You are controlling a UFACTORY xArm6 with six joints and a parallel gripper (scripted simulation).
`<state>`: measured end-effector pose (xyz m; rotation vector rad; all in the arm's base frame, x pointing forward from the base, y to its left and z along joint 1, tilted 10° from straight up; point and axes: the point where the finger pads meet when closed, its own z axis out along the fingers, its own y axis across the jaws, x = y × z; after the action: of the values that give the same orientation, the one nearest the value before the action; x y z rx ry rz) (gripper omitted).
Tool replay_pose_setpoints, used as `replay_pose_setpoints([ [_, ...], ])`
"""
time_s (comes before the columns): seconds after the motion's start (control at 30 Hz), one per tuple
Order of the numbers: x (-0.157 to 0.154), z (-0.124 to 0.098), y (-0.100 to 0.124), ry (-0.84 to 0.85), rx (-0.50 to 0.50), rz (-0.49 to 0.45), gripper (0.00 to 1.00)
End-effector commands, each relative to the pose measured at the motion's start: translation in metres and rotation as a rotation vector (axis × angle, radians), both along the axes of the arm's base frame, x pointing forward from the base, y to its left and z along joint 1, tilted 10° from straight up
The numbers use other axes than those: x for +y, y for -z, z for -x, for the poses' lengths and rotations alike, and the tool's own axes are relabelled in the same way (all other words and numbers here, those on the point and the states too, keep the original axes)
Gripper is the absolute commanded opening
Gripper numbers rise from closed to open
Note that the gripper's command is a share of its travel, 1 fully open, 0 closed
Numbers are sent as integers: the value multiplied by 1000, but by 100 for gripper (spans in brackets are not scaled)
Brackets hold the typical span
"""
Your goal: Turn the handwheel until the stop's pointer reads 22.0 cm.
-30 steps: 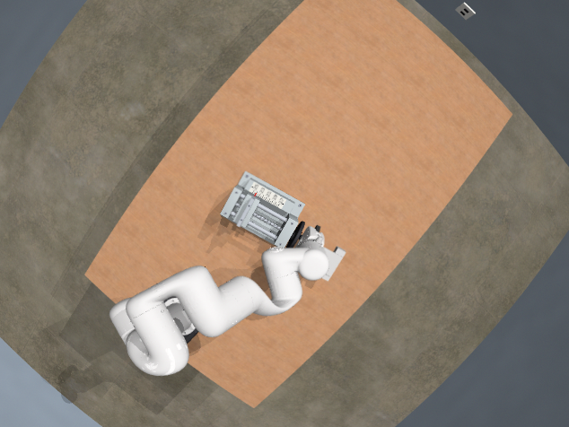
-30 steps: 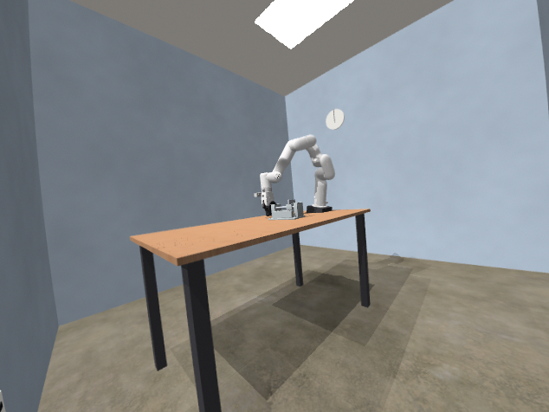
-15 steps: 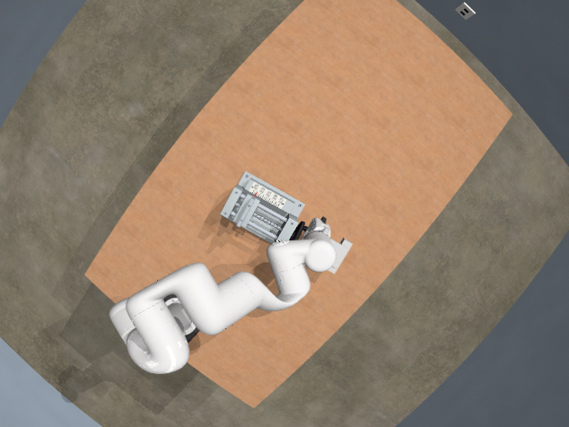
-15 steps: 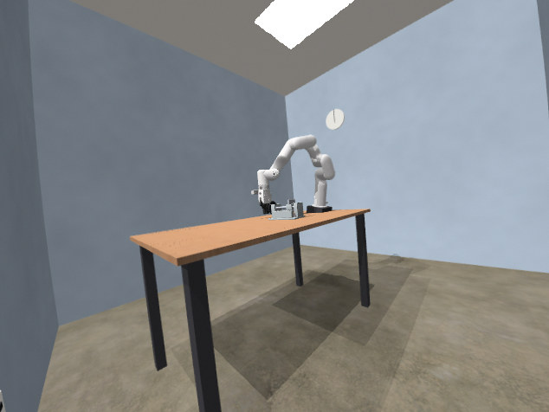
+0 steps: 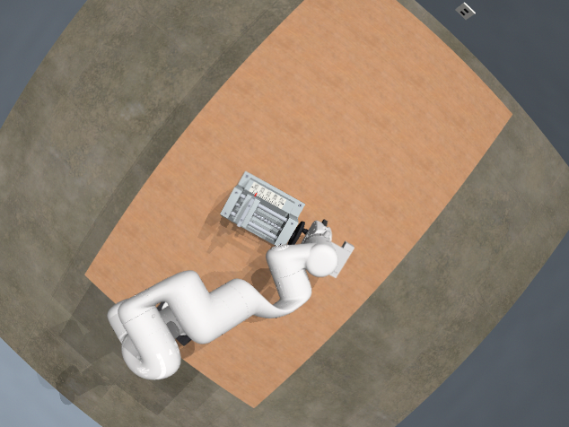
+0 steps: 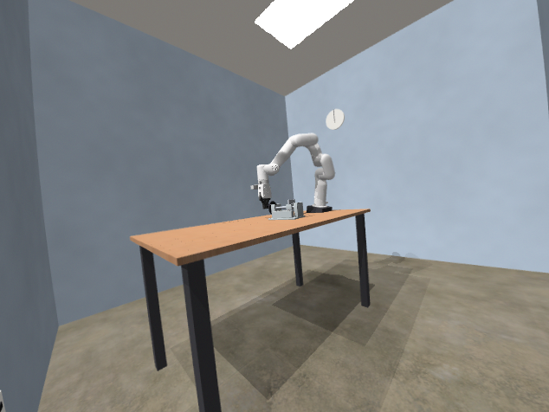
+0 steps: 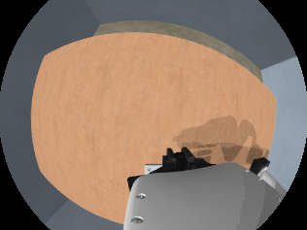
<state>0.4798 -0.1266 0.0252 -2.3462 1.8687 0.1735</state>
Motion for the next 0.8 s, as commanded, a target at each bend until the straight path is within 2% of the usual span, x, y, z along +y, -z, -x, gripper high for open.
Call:
replay_pose_setpoints([
  [0.0,-4,6,-9,1,-2,1,6],
  [0.4,-10,28,-17,1,-2,1,6],
  [0.77,-14,50,-9,1,-2,1,6],
])
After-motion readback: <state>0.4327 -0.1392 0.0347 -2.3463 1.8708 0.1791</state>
